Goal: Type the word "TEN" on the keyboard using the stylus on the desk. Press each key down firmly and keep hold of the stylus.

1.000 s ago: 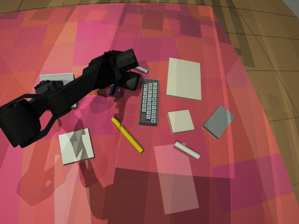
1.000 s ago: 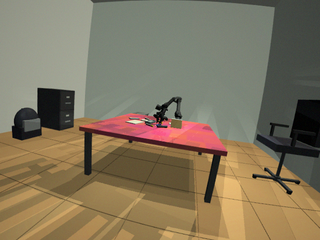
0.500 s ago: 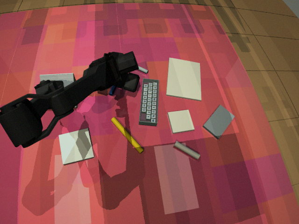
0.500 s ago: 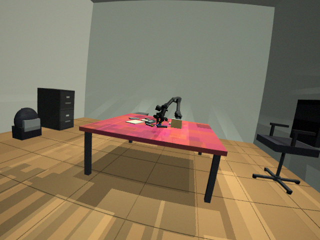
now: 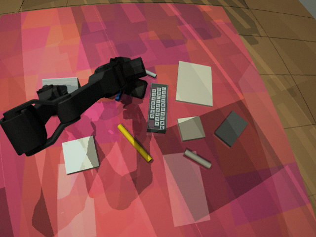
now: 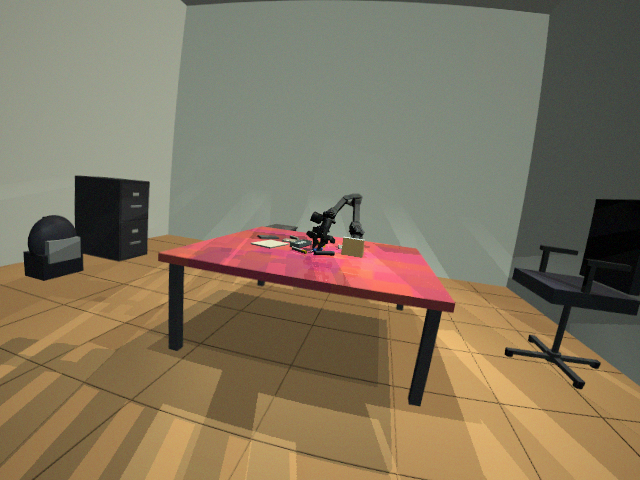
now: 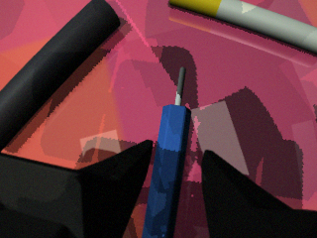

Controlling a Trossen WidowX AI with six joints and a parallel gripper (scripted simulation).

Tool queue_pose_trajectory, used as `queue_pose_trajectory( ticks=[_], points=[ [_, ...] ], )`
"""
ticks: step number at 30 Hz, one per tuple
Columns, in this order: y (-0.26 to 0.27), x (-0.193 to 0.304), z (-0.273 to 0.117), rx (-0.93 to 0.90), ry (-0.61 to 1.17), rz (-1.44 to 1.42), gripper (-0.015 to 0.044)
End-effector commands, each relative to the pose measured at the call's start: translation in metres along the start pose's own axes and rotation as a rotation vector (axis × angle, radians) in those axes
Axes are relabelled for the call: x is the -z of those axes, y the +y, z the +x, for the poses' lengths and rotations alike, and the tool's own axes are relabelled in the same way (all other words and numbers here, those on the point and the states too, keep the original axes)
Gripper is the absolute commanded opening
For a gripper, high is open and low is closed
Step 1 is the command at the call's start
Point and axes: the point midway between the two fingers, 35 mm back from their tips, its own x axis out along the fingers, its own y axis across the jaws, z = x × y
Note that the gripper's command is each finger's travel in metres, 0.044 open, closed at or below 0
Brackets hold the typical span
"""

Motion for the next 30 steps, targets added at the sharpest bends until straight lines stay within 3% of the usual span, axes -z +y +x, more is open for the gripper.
queue_pose_trajectory(
  ticks=[1,16,19,30],
  points=[
    [0.0037,0.0019,0.0021,-0.011,0.003,-0.007,0.0150],
    [0.0037,0.0019,0.0021,-0.011,0.003,-0.007,0.0150],
    [0.0018,0.0015,0.0014,-0.005,0.004,-0.001,0.0071],
    [0.0018,0.0015,0.0014,-0.005,0.004,-0.001,0.0000]
  ],
)
